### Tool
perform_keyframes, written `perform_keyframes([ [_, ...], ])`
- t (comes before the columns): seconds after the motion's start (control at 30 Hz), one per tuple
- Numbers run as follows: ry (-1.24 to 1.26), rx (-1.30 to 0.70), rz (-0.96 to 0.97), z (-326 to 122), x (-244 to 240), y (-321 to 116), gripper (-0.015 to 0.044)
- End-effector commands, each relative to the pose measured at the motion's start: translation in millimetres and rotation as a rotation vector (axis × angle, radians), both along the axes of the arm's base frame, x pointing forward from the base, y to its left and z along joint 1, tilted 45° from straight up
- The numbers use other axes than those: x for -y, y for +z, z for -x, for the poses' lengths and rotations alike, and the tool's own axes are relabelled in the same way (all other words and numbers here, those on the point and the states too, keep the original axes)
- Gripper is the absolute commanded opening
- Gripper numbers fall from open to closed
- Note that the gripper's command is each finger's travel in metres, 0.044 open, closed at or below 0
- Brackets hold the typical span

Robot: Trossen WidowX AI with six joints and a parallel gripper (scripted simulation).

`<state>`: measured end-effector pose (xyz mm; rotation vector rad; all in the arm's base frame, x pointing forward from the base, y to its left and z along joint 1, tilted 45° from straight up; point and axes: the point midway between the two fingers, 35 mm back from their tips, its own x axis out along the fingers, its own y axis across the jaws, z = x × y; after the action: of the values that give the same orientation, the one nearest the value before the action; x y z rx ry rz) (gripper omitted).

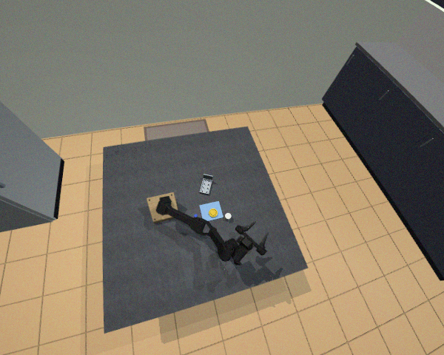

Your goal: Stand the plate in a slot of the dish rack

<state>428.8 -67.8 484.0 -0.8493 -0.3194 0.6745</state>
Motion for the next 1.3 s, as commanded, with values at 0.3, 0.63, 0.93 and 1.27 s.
perform_keyframes([
  [0.3,-0.196,0.325,0.252,60,25,65,0.04],
  [0.63,-0.345,0.522,0.43,98,40,102,0.04],
  [0.93,-0.473,0.684,0.612,137,46,132,0.04],
  [1.27,-0.636,0.8,0.768,177,52,158,0.04],
])
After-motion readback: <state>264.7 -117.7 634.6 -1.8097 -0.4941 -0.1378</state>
